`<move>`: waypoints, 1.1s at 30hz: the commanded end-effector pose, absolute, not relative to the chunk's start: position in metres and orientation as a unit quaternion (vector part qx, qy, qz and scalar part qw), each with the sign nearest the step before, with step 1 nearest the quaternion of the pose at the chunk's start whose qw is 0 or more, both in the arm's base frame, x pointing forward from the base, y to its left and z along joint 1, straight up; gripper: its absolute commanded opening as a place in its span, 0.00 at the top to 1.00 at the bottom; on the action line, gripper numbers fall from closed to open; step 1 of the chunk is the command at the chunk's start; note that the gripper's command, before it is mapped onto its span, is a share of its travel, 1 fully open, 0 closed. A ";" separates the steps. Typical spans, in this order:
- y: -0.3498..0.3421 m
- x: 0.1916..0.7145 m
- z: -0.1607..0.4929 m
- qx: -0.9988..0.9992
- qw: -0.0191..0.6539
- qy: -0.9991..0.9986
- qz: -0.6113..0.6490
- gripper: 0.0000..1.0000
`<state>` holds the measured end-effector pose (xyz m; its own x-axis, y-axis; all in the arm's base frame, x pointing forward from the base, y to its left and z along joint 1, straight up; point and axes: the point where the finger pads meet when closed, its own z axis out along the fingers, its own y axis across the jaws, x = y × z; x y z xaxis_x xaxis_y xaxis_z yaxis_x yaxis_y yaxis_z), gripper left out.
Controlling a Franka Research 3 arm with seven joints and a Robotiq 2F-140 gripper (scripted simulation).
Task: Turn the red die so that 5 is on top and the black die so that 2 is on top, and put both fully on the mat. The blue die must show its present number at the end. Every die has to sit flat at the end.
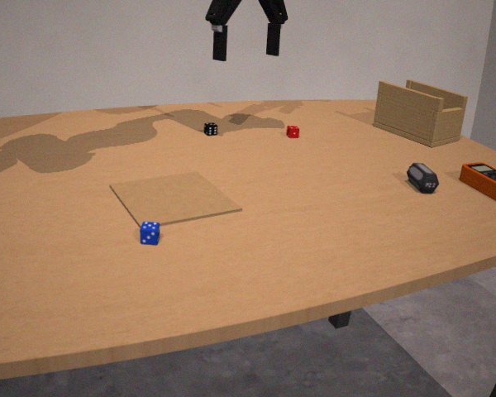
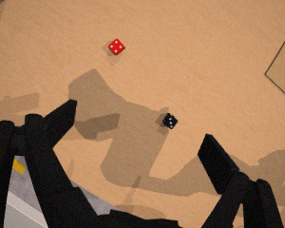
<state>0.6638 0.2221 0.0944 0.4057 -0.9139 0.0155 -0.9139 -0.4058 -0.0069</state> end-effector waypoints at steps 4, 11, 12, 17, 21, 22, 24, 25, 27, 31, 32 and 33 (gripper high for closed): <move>0.218 0.674 0.093 0.894 0.007 -0.449 0.001 0.00; 0.215 0.687 0.092 0.918 0.008 -0.397 0.001 0.00; 0.214 0.689 0.092 0.921 0.008 -0.390 0.001 0.00; 0.212 0.694 0.091 0.930 0.007 -0.368 0.001 0.00; 0.209 0.703 0.090 0.945 0.007 -0.326 0.000 0.00; 0.208 0.705 0.090 0.948 0.007 -0.318 0.000 0.00; 0.206 0.709 0.090 0.953 0.007 -0.302 0.000 0.00; 0.205 0.710 0.090 0.956 0.007 -0.295 -0.001 0.00; 0.204 0.714 0.089 0.960 0.006 -0.279 -0.001 0.00; 0.200 0.720 0.088 0.969 0.006 -0.249 -0.001 0.00; 0.199 0.722 0.088 0.970 0.006 -0.241 -0.001 0.00; 0.199 0.722 0.088 0.970 0.006 -0.241 -0.001 0.00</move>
<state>0.7213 0.2030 0.0895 0.8078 -0.5892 0.0141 -0.5892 -0.8080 -0.0039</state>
